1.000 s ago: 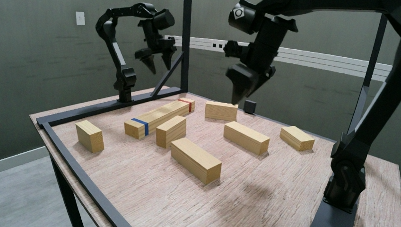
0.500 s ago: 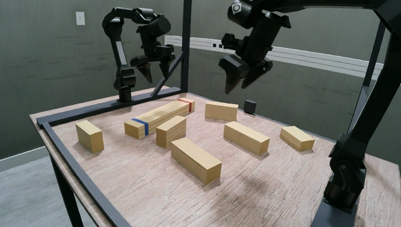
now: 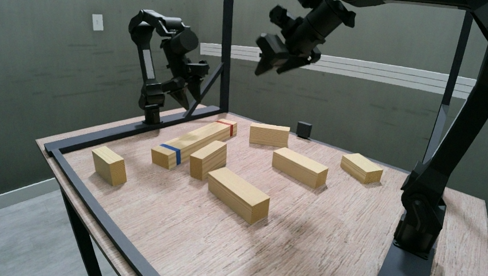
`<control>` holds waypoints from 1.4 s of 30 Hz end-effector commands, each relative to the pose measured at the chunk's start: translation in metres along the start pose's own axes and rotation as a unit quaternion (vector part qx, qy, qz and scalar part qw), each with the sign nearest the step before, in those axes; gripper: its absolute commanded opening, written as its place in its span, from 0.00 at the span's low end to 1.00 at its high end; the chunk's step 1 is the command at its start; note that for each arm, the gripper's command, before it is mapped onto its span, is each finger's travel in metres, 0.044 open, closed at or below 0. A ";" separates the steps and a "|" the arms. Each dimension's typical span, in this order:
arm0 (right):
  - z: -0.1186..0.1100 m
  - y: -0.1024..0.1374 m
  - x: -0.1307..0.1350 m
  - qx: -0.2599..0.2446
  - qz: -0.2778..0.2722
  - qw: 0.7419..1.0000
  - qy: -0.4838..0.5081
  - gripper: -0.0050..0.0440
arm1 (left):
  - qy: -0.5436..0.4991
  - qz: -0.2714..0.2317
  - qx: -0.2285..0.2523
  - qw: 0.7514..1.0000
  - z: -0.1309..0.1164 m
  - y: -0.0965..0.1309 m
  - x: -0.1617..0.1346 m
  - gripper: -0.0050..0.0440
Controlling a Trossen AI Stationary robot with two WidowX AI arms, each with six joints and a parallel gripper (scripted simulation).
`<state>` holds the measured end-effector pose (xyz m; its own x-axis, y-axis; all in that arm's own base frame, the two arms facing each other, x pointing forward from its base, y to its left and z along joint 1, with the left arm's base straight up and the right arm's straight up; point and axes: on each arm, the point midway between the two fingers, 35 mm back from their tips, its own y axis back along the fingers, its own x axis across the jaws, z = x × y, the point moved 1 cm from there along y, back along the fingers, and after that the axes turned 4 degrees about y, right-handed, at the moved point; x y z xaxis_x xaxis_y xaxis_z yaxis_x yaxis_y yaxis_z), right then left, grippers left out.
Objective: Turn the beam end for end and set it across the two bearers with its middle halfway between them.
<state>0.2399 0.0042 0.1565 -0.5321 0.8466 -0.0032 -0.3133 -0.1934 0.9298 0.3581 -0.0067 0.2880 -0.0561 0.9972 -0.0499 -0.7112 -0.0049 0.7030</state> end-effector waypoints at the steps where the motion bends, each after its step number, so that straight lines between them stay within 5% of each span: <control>1: 0.000 -0.006 -0.007 -0.018 0.032 0.997 0.070 0.92 | 0.001 -0.001 -0.061 0.998 0.018 0.008 -0.001 0.92; 23: -0.002 -0.037 -0.028 -0.051 0.139 0.932 0.332 0.92 | 0.004 0.004 -0.106 0.994 0.004 -0.007 0.002 0.92; 38: -0.004 -0.072 -0.040 -0.068 0.230 0.806 0.540 0.92 | -0.003 0.004 -0.111 0.994 -0.018 -0.022 0.002 0.92; 42: -0.004 -0.075 -0.040 -0.070 0.234 0.798 0.551 0.92 | -0.005 0.001 -0.111 0.994 -0.021 -0.024 0.001 0.92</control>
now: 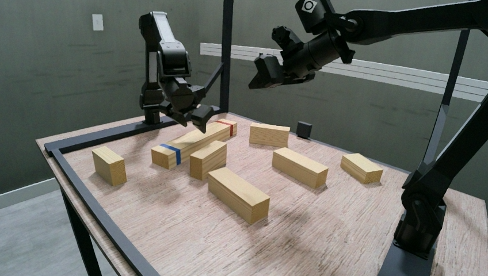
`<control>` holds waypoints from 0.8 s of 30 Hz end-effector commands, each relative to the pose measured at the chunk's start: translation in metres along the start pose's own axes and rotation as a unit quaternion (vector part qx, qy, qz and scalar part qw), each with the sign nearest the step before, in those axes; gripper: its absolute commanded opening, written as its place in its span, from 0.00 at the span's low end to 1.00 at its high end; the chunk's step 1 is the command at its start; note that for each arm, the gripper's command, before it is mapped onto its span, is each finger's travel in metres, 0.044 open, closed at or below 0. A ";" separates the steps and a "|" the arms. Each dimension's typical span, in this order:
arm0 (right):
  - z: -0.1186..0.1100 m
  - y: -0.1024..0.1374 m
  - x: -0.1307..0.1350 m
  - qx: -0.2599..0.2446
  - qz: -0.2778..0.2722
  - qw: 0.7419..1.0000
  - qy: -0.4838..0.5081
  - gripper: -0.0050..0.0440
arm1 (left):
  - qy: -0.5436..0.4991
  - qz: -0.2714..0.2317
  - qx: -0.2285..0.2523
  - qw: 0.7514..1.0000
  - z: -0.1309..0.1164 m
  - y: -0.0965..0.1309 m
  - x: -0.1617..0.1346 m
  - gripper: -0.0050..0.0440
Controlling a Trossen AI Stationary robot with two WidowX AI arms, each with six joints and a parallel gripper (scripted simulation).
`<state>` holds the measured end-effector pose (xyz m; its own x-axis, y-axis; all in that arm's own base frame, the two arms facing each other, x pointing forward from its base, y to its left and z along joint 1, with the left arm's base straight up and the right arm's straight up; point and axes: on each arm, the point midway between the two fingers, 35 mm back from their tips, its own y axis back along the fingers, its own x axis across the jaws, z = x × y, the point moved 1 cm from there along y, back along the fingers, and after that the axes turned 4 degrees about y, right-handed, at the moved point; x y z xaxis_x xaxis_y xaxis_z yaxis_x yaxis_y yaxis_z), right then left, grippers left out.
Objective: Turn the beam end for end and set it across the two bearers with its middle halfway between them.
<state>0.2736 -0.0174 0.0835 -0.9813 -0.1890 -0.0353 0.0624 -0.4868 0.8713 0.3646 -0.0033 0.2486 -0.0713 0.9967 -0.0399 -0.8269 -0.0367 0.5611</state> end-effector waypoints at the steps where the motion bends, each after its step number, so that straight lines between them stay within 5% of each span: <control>1: -0.001 -0.002 -0.006 0.000 0.013 0.999 0.042 0.92 | -0.006 -0.010 -0.018 1.000 0.002 0.007 -0.004 0.92; 10: 0.000 -0.050 -0.001 -0.008 0.017 0.999 0.035 0.92 | -0.017 -0.023 -0.017 0.999 -0.010 0.003 -0.007 0.92; 21: 0.001 -0.059 -0.002 -0.008 0.017 0.999 0.035 0.87 | -0.022 -0.029 -0.022 0.999 -0.018 0.000 -0.009 0.92; 24: 0.000 -0.056 -0.004 -0.005 0.012 0.999 0.038 0.79 | -0.022 -0.029 -0.024 0.999 -0.020 -0.001 -0.009 0.92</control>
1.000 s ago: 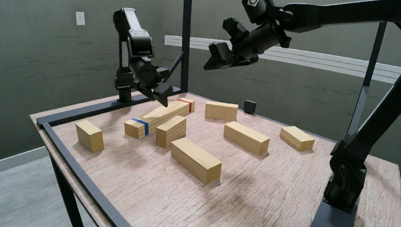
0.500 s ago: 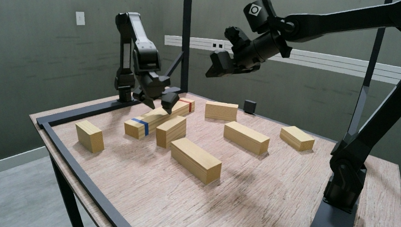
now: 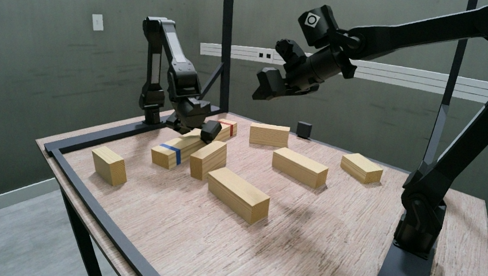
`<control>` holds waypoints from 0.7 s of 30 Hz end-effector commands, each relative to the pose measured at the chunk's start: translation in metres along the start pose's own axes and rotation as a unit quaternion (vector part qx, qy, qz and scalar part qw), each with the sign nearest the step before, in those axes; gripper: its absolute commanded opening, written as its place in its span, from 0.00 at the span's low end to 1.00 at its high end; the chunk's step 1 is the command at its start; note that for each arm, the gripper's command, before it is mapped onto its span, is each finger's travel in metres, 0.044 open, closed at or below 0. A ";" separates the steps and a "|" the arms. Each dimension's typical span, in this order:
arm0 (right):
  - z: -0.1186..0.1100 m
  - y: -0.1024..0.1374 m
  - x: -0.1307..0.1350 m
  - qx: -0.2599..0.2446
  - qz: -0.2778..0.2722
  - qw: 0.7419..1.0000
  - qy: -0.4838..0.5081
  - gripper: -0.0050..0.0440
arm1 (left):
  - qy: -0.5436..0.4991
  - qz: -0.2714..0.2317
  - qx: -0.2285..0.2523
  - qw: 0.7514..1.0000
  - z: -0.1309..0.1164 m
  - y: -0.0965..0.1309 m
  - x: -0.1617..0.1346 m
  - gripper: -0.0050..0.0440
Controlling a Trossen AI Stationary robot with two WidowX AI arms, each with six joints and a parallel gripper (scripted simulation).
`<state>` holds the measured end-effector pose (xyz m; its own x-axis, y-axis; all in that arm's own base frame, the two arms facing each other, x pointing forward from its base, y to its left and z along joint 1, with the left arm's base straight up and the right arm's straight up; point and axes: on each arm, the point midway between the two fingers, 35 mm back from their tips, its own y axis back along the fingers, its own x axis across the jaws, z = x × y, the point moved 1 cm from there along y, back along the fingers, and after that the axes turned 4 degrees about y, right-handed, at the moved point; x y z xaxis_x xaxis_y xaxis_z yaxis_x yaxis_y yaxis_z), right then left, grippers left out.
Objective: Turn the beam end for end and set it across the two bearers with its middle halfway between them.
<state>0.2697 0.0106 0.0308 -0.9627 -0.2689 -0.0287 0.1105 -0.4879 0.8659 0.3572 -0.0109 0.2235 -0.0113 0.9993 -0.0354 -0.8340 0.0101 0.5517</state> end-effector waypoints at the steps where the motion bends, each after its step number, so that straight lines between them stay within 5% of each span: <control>1: 0.001 0.004 -0.004 0.002 -0.011 1.000 0.004 0.76 | -0.004 -0.006 -0.021 1.000 0.005 0.007 -0.003 0.92; 9: 0.002 0.010 -0.007 0.007 -0.018 1.000 0.009 0.58 | -0.005 -0.006 -0.025 1.000 0.002 0.005 -0.003 0.92; 12: 0.010 0.024 -0.008 0.009 -0.022 1.000 0.011 0.72 | -0.005 -0.006 -0.030 1.000 0.001 0.005 -0.003 0.92; 16: 0.021 0.047 -0.008 0.010 -0.022 1.000 0.011 0.72 | -0.006 -0.006 -0.049 0.999 0.006 0.007 -0.004 0.92; 21: 0.006 0.073 -0.015 0.019 -0.029 0.999 0.002 0.72 | 0.013 0.021 -0.074 0.997 0.016 0.012 0.006 0.92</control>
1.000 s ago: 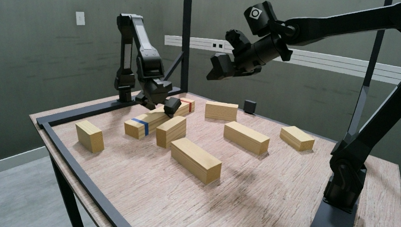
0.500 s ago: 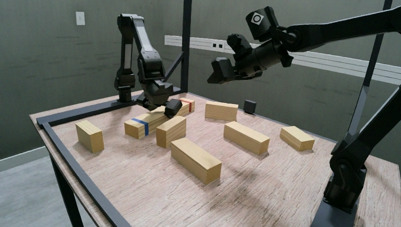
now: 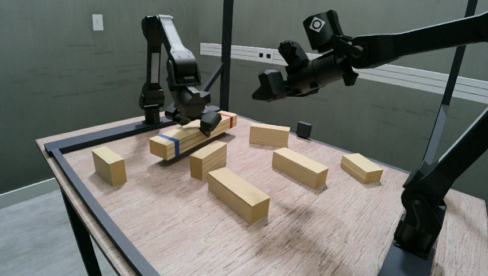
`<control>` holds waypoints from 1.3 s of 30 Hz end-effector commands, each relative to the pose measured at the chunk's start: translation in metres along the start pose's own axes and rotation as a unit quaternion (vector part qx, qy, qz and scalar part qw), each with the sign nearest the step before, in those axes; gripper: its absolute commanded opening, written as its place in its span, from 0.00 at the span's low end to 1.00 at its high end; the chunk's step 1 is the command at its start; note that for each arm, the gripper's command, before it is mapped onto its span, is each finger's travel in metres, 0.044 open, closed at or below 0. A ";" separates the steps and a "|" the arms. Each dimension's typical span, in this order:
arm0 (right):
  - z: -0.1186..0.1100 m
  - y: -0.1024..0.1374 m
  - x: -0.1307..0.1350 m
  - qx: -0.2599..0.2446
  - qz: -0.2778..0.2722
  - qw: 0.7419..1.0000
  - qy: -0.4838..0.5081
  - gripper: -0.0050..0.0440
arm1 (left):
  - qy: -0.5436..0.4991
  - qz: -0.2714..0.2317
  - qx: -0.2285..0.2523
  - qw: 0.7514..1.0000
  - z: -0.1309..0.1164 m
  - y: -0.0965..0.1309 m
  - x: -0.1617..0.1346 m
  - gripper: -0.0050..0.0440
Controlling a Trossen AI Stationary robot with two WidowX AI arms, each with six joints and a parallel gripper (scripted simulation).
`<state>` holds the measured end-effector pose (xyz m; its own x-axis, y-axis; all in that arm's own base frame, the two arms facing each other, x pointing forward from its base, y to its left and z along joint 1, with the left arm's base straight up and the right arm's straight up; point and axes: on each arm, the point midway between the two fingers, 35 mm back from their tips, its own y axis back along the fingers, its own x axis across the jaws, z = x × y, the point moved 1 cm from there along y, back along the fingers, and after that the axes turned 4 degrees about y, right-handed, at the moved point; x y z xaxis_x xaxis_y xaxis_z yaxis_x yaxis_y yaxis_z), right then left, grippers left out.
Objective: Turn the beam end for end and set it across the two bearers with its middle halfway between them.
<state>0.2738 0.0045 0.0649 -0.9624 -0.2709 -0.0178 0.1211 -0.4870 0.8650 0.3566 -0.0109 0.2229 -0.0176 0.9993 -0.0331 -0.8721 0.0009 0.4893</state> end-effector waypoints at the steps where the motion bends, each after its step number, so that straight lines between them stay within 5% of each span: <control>1: -0.008 0.050 -0.011 0.028 -0.047 0.998 -0.002 0.72 | 0.017 0.027 -0.046 0.998 0.022 0.012 0.010 0.92; 4: -0.013 0.061 -0.010 0.038 -0.062 0.997 -0.011 0.72 | 0.022 0.037 -0.057 0.997 0.028 0.015 0.013 0.92; 9: -0.039 0.116 0.009 0.095 -0.147 0.981 -0.086 0.72 | 0.052 0.094 -0.099 0.989 0.048 0.030 0.035 0.92; 19: -0.094 0.166 0.017 0.110 -0.256 0.913 -0.297 0.72 | 0.095 0.168 -0.138 0.971 0.061 0.064 0.070 0.92; 21: -0.094 0.166 0.017 0.110 -0.256 0.913 -0.297 0.72 | 0.095 0.168 -0.138 0.971 0.061 0.064 0.070 0.92; 39: -0.144 0.189 -0.039 0.104 -0.340 0.778 -0.518 0.72 | 0.141 0.207 -0.117 0.961 0.044 0.104 0.095 0.92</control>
<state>0.3474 -0.1877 0.1314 -0.5663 0.8152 -0.1213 -0.3773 -0.1256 0.9175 0.2957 0.0825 0.2934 -0.4817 0.8698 -0.1070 -0.8432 -0.4268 0.3268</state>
